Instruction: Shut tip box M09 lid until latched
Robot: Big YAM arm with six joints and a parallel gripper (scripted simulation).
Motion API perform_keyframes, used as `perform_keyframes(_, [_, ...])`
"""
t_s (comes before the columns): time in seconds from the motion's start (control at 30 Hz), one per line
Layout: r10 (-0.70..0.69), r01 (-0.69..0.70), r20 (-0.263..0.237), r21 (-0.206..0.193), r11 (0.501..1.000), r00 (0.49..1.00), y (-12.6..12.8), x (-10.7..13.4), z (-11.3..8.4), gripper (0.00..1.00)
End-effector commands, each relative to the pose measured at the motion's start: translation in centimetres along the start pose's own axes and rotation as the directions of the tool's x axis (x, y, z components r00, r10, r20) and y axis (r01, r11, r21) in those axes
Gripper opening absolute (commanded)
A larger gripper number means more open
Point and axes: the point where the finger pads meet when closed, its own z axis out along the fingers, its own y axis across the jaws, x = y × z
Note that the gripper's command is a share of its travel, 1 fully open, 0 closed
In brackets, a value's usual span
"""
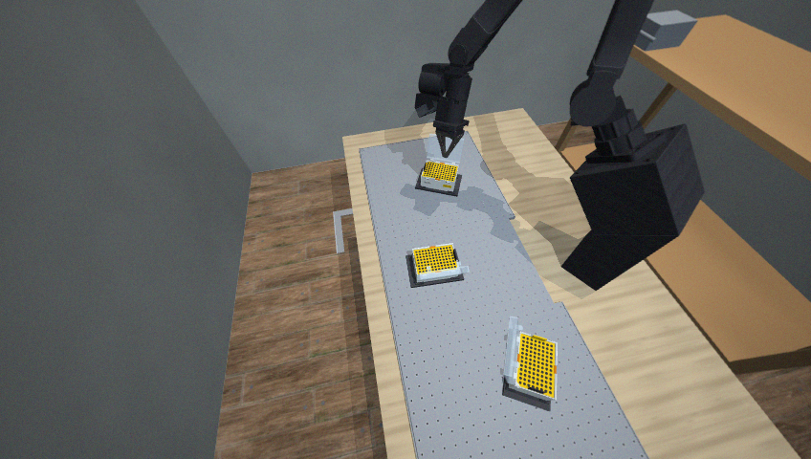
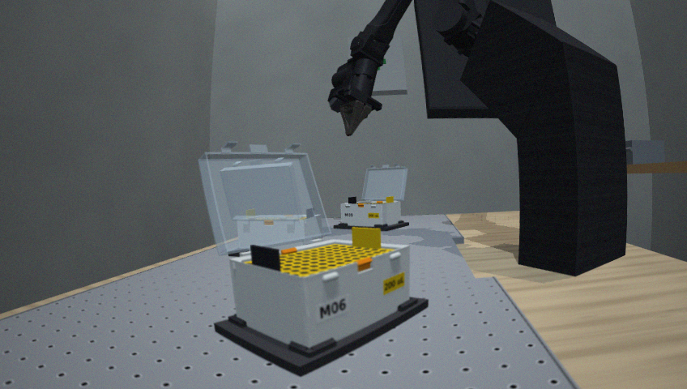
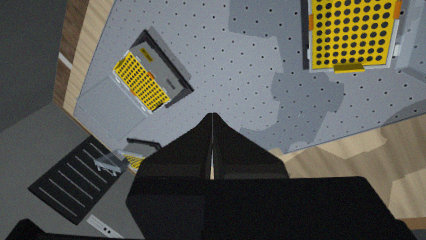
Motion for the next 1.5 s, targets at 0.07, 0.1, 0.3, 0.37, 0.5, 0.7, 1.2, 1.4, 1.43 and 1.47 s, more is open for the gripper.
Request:
perform_keyframes(0.07, [-0.011,0.011,-0.033,-0.015,1.0,0.999,2.4,0.4,1.9,0.0])
perform_keyframes(0.1, [-0.027,0.026,-0.051,-0.019,0.999,0.998,3.0,-0.8,1.5,0.0])
perform_keyframes(0.3, [-0.078,0.075,-0.141,-0.026,0.997,0.987,5.0,0.1,3.0,0.0])
perform_keyframes(0.37, [-0.11,0.106,-0.168,-0.031,0.994,0.98,5.4,0.3,3.3,0.0])
perform_keyframes(0.5, [-0.114,0.11,-0.191,-0.032,0.993,0.975,6.9,1.3,4.7,0.0])
perform_keyframes(0.7, [-0.173,0.169,-0.281,-0.037,0.985,0.944,9.4,2.4,5.9,0.0])
perform_keyframes(1.2, [-0.296,0.305,-0.43,-0.051,0.951,0.853,14.0,7.1,9.0,0.0])
perform_keyframes(1.4, [-0.357,0.376,-0.479,-0.061,0.925,0.802,16.7,7.8,9.8,0.0])
perform_keyframes(1.43, [-0.357,0.376,-0.479,-0.061,0.925,0.802,16.7,7.8,9.8,0.0])
perform_keyframes(1.47, [-0.357,0.376,-0.479,-0.061,0.925,0.802,16.7,7.8,9.8,0.0])
